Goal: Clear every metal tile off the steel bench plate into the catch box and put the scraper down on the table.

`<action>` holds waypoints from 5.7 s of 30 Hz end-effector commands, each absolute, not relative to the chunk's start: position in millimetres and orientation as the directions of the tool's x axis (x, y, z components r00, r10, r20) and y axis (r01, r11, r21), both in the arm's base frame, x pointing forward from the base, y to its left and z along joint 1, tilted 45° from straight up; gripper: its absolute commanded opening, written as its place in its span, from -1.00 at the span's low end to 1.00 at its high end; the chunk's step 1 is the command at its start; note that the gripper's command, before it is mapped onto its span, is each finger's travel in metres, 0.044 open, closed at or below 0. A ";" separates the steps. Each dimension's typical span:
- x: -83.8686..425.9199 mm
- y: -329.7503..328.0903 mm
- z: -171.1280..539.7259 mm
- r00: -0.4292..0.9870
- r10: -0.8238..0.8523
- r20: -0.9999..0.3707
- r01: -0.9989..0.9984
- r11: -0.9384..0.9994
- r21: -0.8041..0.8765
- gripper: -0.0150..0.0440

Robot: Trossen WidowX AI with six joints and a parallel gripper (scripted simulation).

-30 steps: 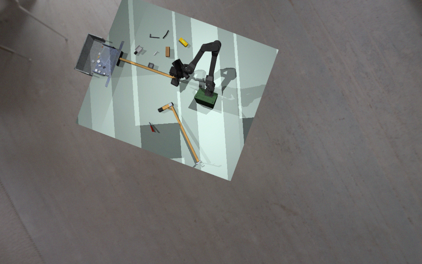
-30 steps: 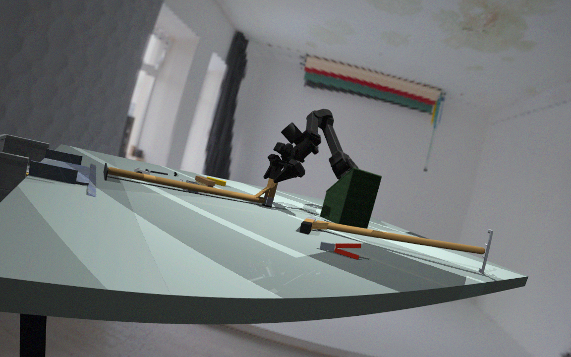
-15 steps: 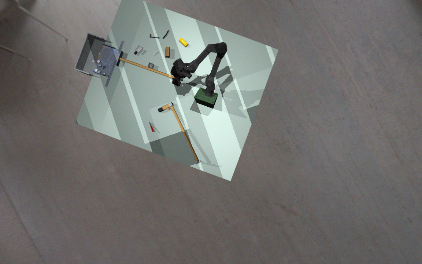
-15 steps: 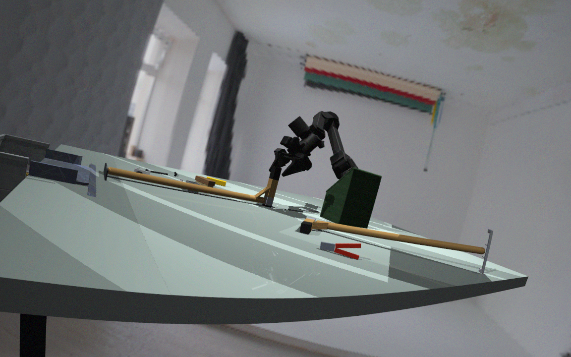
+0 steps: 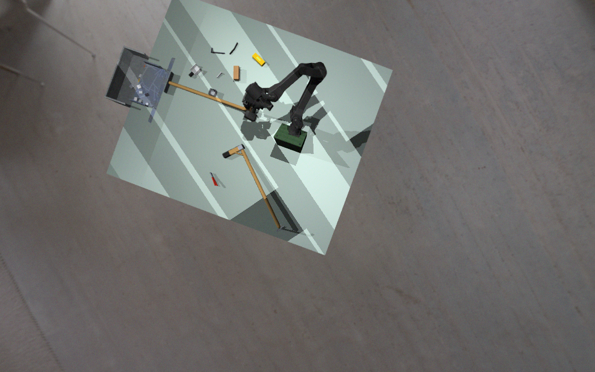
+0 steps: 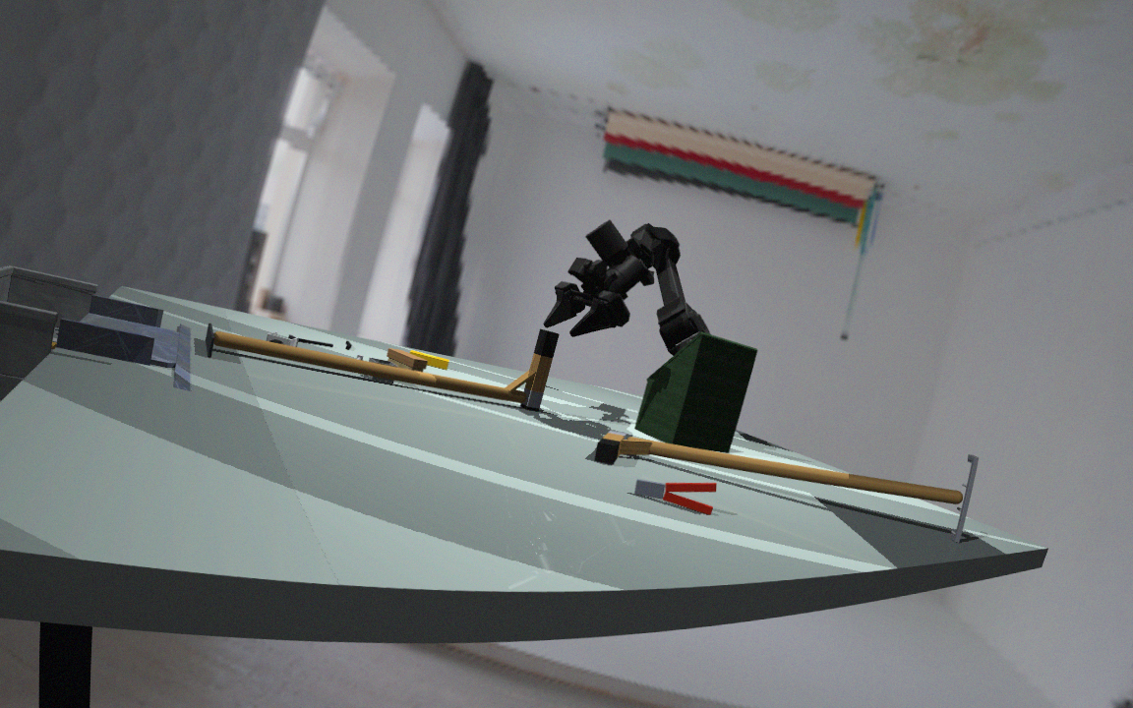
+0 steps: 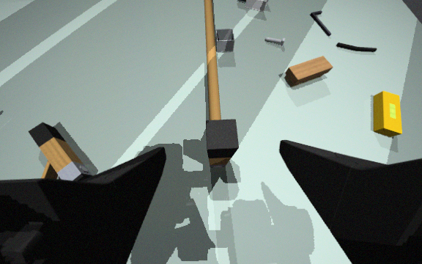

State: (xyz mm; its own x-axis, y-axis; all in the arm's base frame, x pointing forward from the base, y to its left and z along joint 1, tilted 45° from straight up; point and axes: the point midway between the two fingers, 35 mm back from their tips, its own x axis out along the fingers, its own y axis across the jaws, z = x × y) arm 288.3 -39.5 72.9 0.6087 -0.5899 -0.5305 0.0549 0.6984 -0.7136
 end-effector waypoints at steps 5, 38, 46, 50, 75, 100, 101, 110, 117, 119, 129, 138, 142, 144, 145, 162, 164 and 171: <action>295.0 -14.6 93.1 0.679 -0.553 -0.483 0.050 0.691 -0.721 1.00; 285.5 88.5 177.5 0.897 -0.337 -0.285 0.025 0.683 -0.730 1.00; 275.0 109.3 198.1 0.930 -0.280 -0.240 0.020 0.688 -0.725 1.00; 268.8 118.8 208.2 0.943 -0.251 -0.218 0.018 0.692 -0.722 1.00; 244.0 146.4 241.2 0.977 -0.154 -0.150 0.004 0.712 -0.702 1.00; 251.2 140.0 232.9 0.970 -0.180 -0.166 0.009 0.705 -0.710 1.00; 253.2 138.1 230.5 0.967 -0.187 -0.171 0.011 0.703 -0.712 1.00; 270.1 118.6 208.6 0.943 -0.255 -0.214 0.020 0.686 -0.727 1.00; 281.2 101.2 191.1 0.918 -0.307 -0.251 0.025 0.677 -0.736 1.00; 284.1 95.9 186.0 0.910 -0.321 -0.262 0.026 0.675 -0.737 1.00; 295.3 67.5 160.4 0.863 -0.393 -0.318 0.030 0.669 -0.743 1.00; 301.1 39.9 137.1 0.810 -0.453 -0.372 0.033 0.669 -0.742 1.00; 302.3 27.2 126.7 0.784 -0.478 -0.396 0.035 0.671 -0.740 1.00; 302.5 20.8 121.5 0.770 -0.490 -0.408 0.036 0.673 -0.739 1.00; 302.5 17.6 118.9 0.763 -0.496 -0.414 0.037 0.674 -0.738 1.00; 293.6 -37.1 74.9 0.625 -0.582 -0.520 0.055 0.698 -0.714 1.00; 291.3 -43.5 69.8 0.606 -0.590 -0.533 0.059 0.702 -0.710 1.00; 288.1 -49.7 64.5 0.582 -0.599 -0.550 0.063 0.707 -0.704 1.00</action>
State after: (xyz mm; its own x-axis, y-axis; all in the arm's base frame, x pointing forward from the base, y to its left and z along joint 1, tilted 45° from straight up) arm 289.0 -49.2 66.1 0.5883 -0.6002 -0.5420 0.0621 0.7017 -0.7097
